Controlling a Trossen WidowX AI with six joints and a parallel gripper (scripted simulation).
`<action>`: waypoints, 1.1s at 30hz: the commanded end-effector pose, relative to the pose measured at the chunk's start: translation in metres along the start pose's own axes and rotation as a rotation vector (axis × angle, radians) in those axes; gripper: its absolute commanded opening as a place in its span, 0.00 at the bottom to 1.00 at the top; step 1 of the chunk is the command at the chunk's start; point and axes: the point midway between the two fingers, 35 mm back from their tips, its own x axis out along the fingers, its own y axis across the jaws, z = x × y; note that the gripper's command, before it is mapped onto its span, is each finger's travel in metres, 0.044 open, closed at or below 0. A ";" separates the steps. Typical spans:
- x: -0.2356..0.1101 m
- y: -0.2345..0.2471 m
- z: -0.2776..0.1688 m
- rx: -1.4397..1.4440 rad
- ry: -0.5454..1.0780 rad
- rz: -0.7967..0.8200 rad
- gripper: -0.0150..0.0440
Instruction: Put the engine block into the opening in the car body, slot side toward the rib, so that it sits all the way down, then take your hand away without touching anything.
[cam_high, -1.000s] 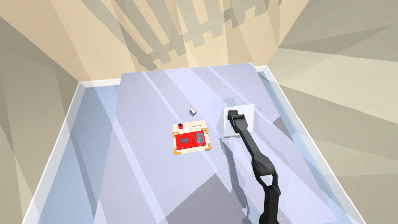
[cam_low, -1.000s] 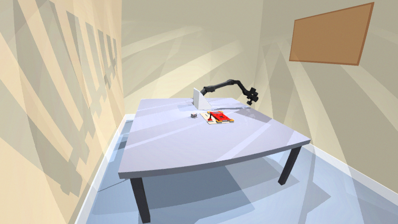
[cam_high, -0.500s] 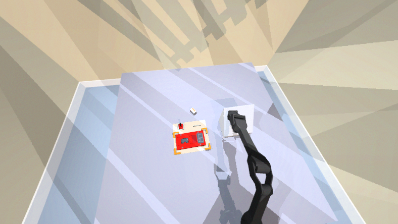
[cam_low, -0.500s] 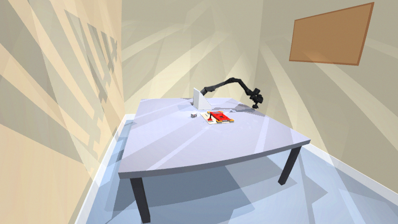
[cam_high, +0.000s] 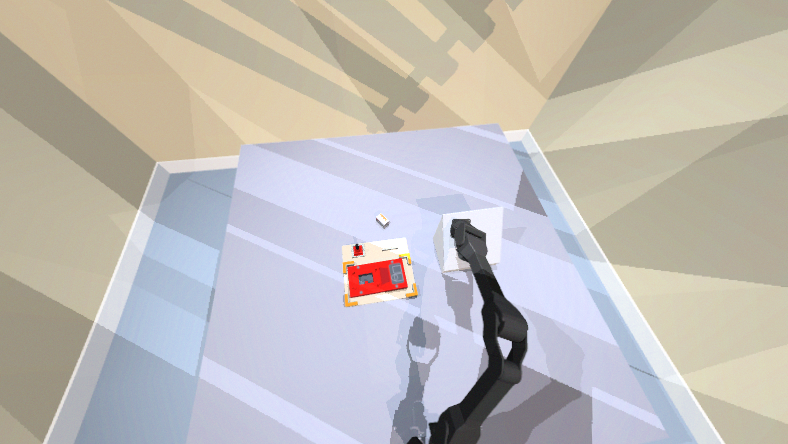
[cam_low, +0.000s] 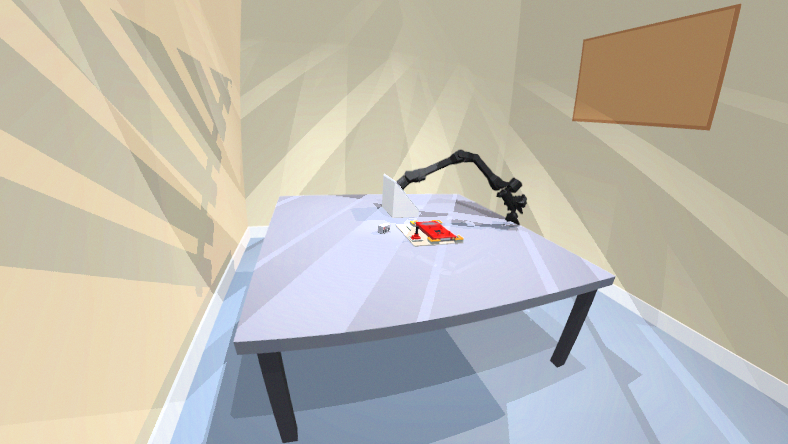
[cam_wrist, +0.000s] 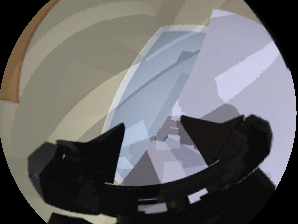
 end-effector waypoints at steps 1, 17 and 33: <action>-0.011 -0.037 0.015 -0.066 -0.015 -0.093 1.00; -0.104 -0.246 0.060 -0.300 0.088 -0.540 1.00; -0.278 -0.426 0.031 -0.334 0.391 -0.831 1.00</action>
